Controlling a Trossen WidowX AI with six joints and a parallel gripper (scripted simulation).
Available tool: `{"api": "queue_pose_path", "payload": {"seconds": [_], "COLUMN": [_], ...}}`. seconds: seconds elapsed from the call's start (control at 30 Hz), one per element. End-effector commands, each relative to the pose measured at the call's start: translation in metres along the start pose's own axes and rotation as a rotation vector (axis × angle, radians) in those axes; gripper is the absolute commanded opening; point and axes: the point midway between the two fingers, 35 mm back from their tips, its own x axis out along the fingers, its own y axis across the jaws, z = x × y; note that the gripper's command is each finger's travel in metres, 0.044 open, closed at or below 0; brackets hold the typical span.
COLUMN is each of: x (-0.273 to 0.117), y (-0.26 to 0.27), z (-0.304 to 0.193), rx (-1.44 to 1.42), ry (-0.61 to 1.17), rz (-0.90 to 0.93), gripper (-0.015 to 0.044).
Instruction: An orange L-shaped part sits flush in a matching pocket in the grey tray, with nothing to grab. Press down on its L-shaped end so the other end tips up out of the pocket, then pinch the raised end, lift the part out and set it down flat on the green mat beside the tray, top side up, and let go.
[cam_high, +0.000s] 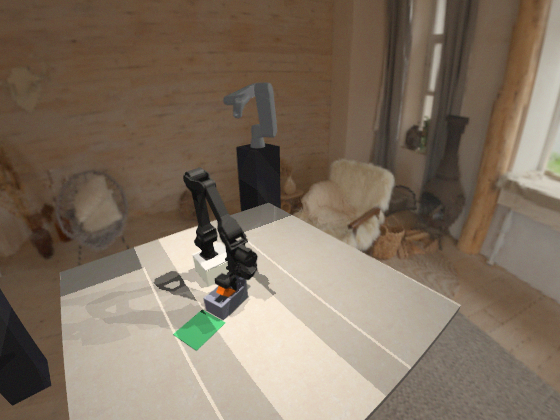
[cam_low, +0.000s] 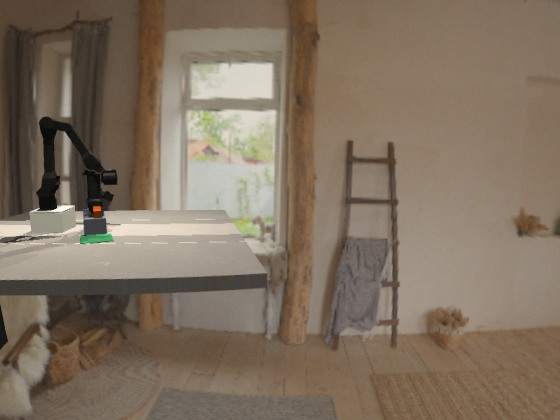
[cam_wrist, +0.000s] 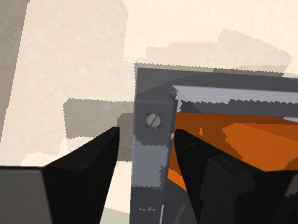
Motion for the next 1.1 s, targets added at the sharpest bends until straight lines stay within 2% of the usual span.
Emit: {"api": "queue_pose_path", "payload": {"seconds": [0.0, 0.67, 0.97, 1.07], "x": [0.003, 0.0, -0.013, -0.033], "y": [-0.001, 0.001, 0.011, 0.008], "z": [-0.002, -0.001, -0.002, 0.002], "rx": [-0.001, 0.0, -0.001, -0.001], "ry": [0.009, 0.003, 0.008, 0.008], "rz": [-0.005, 0.0, -0.004, -0.004], "gripper": [0.018, 0.018, 0.018, 0.018]}}
